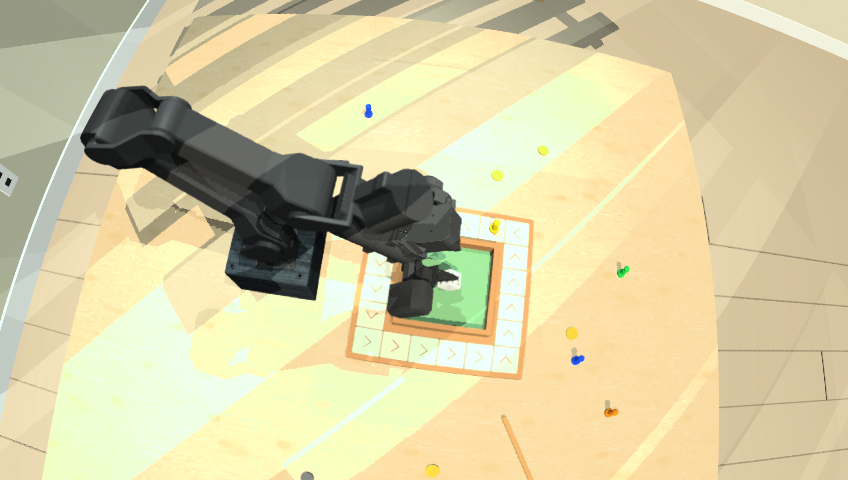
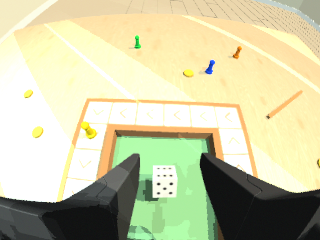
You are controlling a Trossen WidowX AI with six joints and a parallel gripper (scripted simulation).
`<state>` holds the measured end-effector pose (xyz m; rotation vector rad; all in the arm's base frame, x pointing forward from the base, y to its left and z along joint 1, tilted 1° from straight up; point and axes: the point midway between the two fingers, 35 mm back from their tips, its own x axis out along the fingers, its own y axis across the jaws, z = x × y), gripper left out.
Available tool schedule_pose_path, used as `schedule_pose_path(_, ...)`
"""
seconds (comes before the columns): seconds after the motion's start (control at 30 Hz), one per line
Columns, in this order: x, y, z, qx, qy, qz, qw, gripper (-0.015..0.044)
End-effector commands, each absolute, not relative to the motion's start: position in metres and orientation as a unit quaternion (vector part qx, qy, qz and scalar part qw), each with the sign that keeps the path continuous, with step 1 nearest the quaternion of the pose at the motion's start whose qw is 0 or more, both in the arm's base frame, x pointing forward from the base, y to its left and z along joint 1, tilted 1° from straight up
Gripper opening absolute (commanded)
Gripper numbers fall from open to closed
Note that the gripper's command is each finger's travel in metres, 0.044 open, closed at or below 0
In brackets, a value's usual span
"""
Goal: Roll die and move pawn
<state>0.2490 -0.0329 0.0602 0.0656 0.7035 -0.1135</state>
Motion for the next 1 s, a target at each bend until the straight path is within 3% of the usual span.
schedule_pose_path(0.0, 0.250, -0.034, 0.080, 0.032, 0.342, -0.055, 0.938, 0.0289)
schedule_pose_path(0.2, 0.248, -0.034, 0.100, 0.033, 0.346, -0.054, 0.936, 0.0440)
schedule_pose_path(0.73, 0.269, -0.035, 0.060, 0.050, 0.662, -0.038, 0.747, 0.0440)
schedule_pose_path(0.9, 0.270, -0.035, 0.061, 0.054, 0.658, -0.040, 0.750, 0.0440)
schedule_pose_path(0.97, 0.277, -0.031, 0.061, 0.044, 0.661, -0.029, 0.749, 0.0387)
